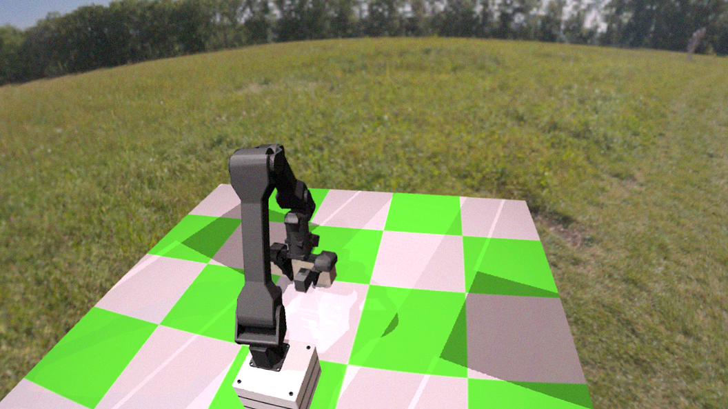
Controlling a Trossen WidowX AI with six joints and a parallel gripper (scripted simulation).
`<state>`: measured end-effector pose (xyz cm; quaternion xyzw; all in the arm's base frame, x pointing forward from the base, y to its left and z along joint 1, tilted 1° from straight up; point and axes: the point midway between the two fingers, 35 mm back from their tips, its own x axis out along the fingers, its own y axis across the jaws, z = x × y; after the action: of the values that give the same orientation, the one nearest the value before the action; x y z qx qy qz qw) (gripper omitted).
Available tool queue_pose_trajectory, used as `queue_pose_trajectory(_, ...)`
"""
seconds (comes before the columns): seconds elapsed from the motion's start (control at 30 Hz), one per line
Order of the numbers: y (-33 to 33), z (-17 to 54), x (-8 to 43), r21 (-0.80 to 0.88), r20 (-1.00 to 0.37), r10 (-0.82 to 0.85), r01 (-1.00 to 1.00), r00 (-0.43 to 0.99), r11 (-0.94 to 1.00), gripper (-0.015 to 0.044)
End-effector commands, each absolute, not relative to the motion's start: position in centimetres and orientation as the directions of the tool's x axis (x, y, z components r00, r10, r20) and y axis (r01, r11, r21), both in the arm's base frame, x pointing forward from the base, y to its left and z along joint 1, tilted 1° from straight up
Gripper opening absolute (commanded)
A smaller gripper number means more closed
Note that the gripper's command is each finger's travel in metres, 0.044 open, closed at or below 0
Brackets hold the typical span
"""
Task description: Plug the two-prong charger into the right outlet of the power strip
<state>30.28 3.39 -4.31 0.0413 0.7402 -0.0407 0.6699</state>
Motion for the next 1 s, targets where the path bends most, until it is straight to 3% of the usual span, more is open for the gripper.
queue_pose_trajectory(0.0,3.4,-4.29,30.36,-0.005,-0.995,0.007,0.116,-0.096,0.993,0.042)
queue_pose_trajectory(0.03,3.4,-4.29,30.35,-0.005,-0.995,0.007,0.116,-0.096,0.993,0.044)
queue_pose_trajectory(0.97,3.48,-4.32,29.67,-0.005,-0.997,0.004,0.117,-0.074,0.993,0.044)
